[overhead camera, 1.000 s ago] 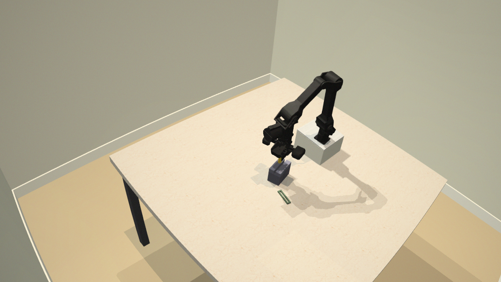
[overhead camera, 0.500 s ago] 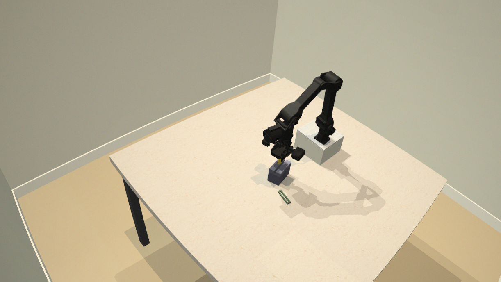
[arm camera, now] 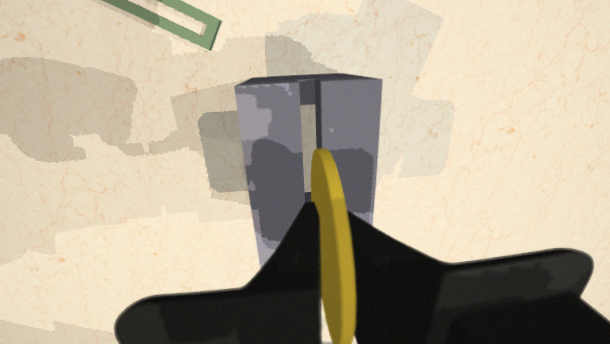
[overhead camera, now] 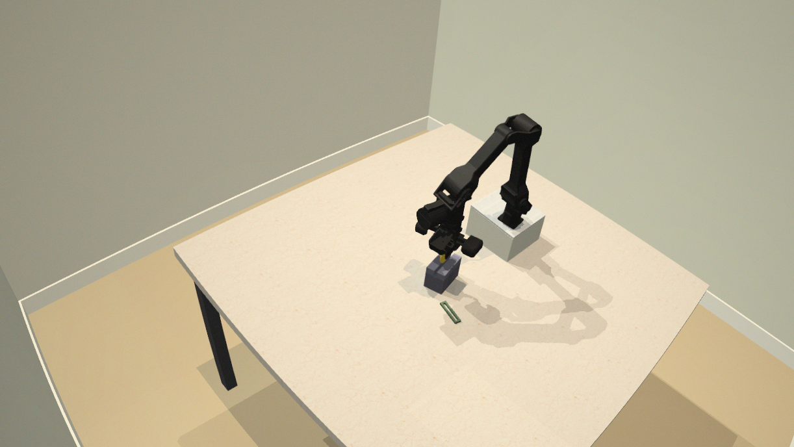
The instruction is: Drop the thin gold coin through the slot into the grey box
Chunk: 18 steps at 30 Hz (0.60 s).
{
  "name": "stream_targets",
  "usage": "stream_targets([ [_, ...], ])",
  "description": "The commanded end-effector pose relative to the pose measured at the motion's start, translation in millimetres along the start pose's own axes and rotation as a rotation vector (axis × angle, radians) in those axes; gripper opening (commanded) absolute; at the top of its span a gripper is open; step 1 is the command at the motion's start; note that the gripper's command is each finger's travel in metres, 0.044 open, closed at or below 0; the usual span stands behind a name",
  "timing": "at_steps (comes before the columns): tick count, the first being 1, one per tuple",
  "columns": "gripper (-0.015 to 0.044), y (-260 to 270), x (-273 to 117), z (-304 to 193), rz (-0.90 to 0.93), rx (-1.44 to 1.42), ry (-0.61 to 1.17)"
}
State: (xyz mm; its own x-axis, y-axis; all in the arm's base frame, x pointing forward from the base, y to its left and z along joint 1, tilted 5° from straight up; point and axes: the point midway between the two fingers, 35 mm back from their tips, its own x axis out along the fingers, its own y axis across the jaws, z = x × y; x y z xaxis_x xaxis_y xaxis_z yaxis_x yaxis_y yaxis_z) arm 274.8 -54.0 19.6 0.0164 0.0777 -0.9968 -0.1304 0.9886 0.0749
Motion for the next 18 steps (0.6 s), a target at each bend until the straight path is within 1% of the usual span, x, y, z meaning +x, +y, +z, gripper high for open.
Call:
stream_targets([
  [1, 0.0000, 0.0, 2.7, 0.0, 0.000, -0.005, 0.001],
  [2, 0.0000, 0.0, 3.1, 0.0, 0.000, -0.004, 0.001],
  [8, 0.0157, 0.0, 1.2, 0.0, 0.000, 0.000, 0.000],
  [17, 0.0161, 0.0, 1.2, 0.0, 0.000, 0.000, 0.000],
  [18, 0.0187, 0.0, 0.3, 0.0, 0.000, 0.000, 0.000],
])
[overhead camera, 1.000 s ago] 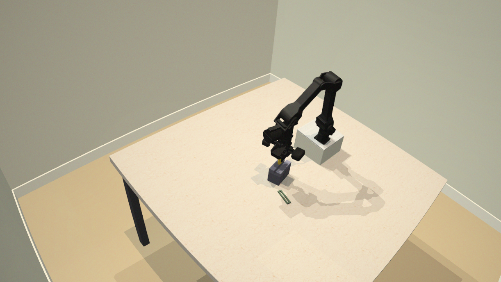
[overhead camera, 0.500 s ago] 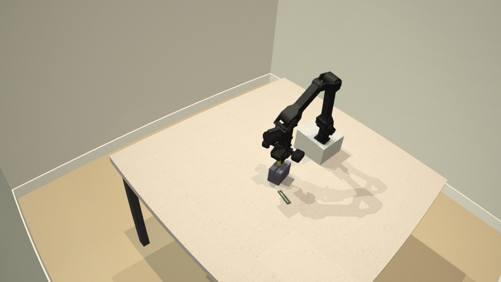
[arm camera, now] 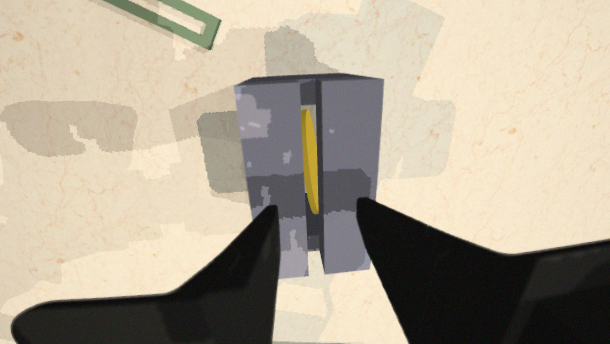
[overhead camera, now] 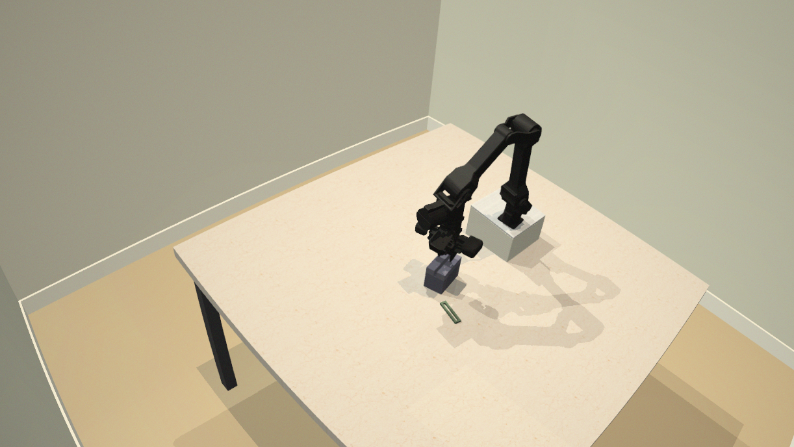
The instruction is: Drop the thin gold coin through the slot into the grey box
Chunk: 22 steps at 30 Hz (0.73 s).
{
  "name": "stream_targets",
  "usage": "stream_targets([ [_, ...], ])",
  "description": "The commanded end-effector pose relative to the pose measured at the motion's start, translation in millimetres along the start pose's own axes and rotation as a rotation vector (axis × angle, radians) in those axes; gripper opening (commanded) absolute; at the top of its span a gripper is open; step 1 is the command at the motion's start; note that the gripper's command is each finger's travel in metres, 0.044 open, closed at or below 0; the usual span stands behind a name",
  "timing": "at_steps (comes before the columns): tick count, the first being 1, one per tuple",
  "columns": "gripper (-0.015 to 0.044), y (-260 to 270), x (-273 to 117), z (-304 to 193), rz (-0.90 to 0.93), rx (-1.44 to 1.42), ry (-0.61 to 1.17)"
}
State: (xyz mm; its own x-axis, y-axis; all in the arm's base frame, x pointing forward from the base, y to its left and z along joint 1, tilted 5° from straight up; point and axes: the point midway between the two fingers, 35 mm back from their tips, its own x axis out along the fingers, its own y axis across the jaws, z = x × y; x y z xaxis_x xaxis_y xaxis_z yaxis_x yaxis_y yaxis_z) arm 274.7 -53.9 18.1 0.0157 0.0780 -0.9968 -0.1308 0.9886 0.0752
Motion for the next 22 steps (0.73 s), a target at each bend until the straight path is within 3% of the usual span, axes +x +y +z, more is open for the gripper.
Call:
stream_targets([
  [1, 0.0213, -0.1, -4.2, 0.1, 0.000, 0.000, 0.000],
  [8, 0.0397, 0.0, -20.5, -0.2, 0.000, 0.000, 0.000],
  [10, 0.0440, 0.5, -40.5, -1.5, 0.002, 0.003, 0.004],
  [13, 0.0440, 1.9, -63.4, -4.8, 0.004, 0.005, 0.009],
  [22, 0.0440, 1.9, -63.4, -4.8, 0.004, 0.005, 0.009],
])
